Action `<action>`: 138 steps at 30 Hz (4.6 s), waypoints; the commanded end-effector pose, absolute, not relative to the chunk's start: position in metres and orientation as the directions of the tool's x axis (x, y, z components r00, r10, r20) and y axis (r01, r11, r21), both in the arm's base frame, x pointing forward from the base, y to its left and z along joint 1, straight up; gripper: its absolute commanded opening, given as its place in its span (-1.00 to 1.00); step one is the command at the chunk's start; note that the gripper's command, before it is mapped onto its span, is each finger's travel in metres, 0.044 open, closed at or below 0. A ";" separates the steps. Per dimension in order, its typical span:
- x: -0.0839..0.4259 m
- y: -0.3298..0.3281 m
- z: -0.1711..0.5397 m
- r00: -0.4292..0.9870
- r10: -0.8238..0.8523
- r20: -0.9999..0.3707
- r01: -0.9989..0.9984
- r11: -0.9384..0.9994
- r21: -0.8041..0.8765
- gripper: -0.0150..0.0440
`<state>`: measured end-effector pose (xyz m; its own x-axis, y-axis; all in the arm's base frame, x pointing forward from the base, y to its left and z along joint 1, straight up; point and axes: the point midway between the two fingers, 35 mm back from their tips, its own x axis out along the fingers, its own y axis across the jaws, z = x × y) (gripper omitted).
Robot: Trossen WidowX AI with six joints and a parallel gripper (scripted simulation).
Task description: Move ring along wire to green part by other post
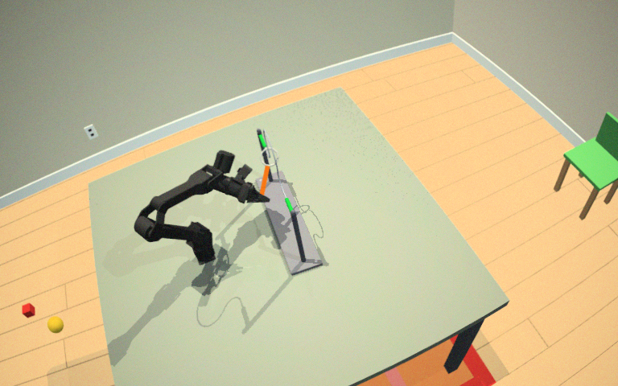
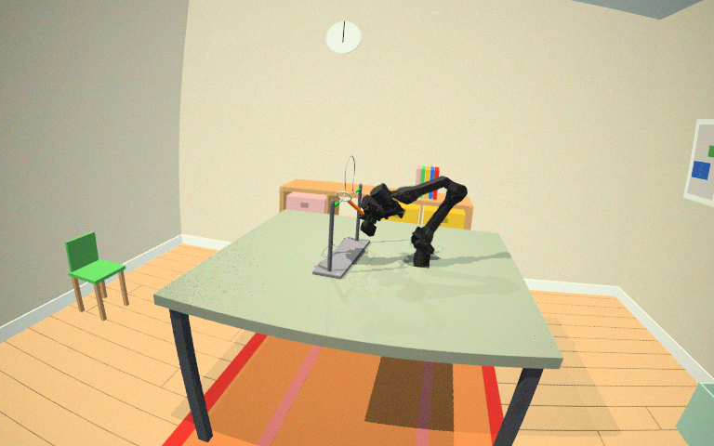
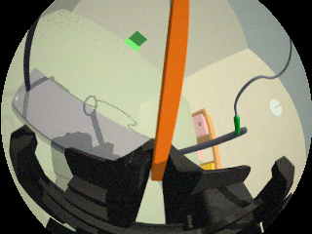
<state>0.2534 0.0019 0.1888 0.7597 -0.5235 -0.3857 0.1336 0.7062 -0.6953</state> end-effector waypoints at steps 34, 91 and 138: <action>0.261 0.113 0.147 0.787 -0.153 -0.597 0.149 0.987 -0.057 -1.00; 0.264 0.169 0.141 0.812 -0.165 -0.560 0.173 0.984 -0.038 -1.00; 0.264 0.169 0.128 0.813 -0.164 -0.559 0.171 0.984 -0.040 -0.11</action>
